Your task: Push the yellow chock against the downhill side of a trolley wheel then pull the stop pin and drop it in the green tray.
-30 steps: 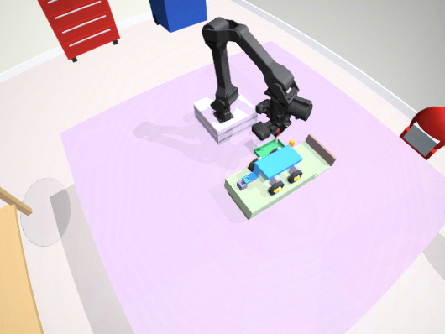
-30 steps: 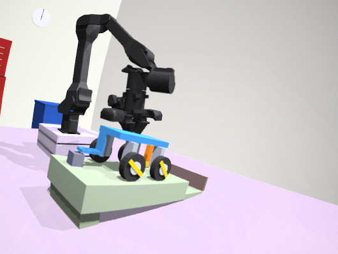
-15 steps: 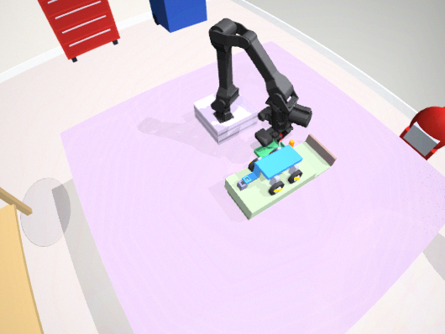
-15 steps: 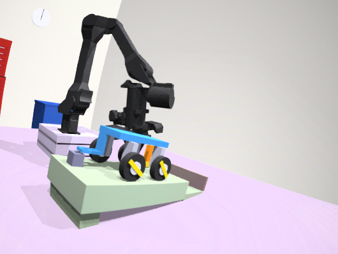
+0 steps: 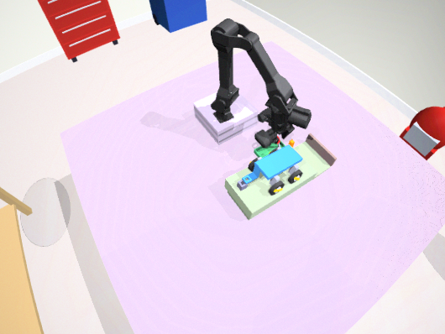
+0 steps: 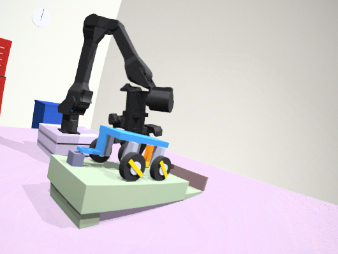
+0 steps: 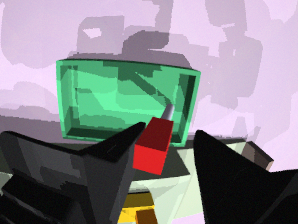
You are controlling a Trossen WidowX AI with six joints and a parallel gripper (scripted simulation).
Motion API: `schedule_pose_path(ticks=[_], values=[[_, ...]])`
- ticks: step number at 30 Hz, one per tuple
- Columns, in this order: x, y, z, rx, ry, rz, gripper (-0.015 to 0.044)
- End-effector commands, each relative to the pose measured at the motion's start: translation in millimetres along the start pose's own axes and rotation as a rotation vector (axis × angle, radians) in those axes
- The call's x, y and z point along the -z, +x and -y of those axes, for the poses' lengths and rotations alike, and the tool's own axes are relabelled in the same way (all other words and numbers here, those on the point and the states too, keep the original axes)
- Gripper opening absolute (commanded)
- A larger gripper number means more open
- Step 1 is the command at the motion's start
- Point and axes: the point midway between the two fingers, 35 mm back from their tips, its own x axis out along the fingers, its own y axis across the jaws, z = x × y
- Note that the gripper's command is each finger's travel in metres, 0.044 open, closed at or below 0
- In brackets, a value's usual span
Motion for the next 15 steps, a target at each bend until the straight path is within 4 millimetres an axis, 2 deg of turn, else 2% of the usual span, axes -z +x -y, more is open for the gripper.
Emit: schedule_pose_path(ticks=[1,15], values=[[-0.4,0.8,-3.1,0.002,0.0,0.003,0.019],[0.4,2.1,-10.8,0.002,0.0,0.003,0.019]])
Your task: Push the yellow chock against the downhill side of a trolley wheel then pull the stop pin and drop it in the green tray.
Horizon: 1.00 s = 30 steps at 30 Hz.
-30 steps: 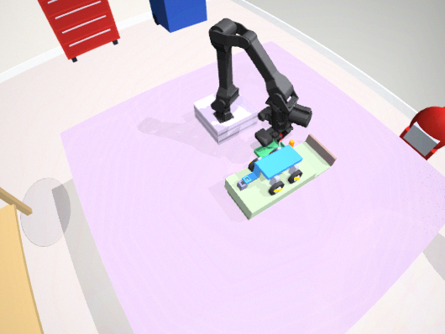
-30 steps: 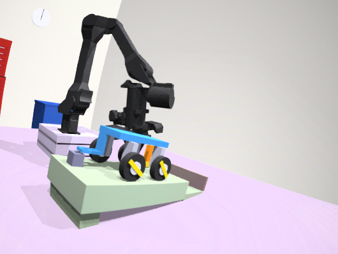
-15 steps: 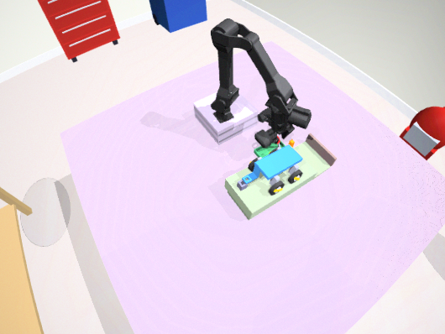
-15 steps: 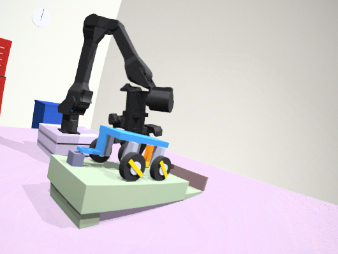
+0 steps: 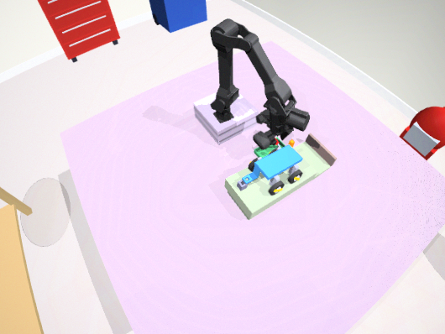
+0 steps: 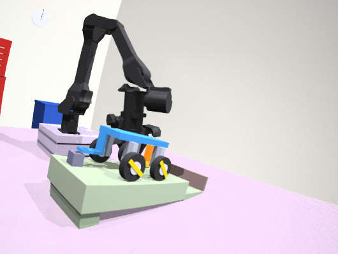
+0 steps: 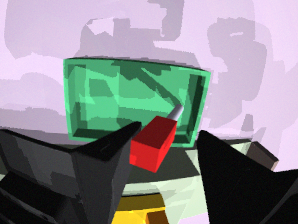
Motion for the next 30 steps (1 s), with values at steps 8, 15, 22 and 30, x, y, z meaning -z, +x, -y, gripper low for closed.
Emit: schedule_pose_path(ticks=[8,15,22,30], values=[[-0.3,1.9,-6.6,0.002,-0.001,0.003,0.019],[0.0,2.8,-10.2,0.002,-0.001,0.003,0.019],[0.2,4.0,-13.7,0.002,-0.001,0.003,0.019],[0.4,5.4,-17.5,0.001,-0.001,0.003,0.019]])
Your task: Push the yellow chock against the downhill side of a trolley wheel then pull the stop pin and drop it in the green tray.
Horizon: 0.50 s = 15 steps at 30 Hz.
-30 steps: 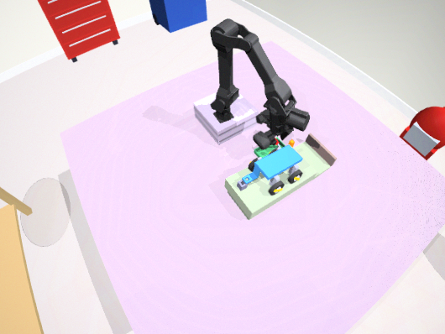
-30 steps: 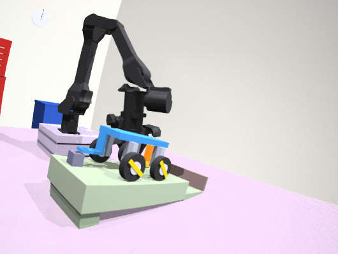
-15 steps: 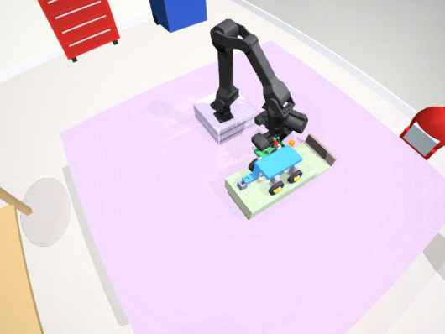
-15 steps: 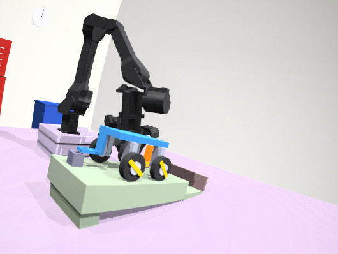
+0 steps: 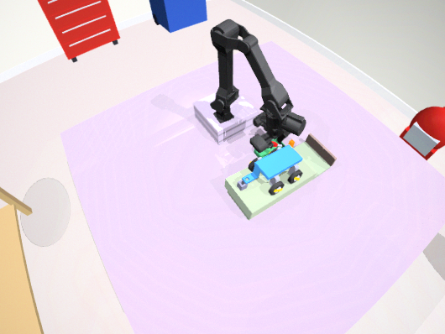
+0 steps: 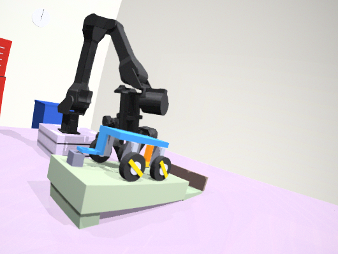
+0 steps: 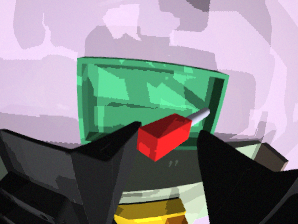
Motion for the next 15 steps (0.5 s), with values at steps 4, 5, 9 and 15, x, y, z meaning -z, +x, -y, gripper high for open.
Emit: schedule_pose_path(ticks=[4,5,9,15], values=[[-0.9,2.2,-4.0,0.003,-0.001,0.003,0.019],[-0.8,2.4,-4.5,0.002,-0.001,0.003,0.019],[-0.8,3.2,-6.3,0.002,-0.001,0.003,0.019],[-0.7,4.6,-9.0,0.002,-0.001,0.003,0.019]])
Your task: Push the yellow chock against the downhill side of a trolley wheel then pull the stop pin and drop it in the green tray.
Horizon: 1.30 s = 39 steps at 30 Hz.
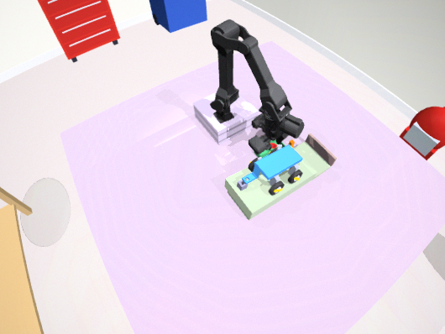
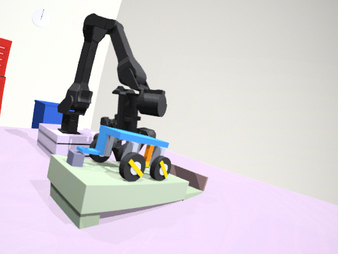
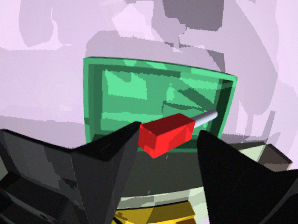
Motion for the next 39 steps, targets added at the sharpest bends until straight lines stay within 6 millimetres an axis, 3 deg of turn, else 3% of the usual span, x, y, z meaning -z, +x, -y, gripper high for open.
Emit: schedule_pose_path(ticks=[1,36,39], values=[[-1.0,1.8,-2.4,0.003,-0.001,0.003,0.019],[-3.6,10.8,-15.9,0.002,-0.001,0.003,0.019],[-1.1,9.0,-14.7,-0.001,0.001,-0.002,0.0269]])
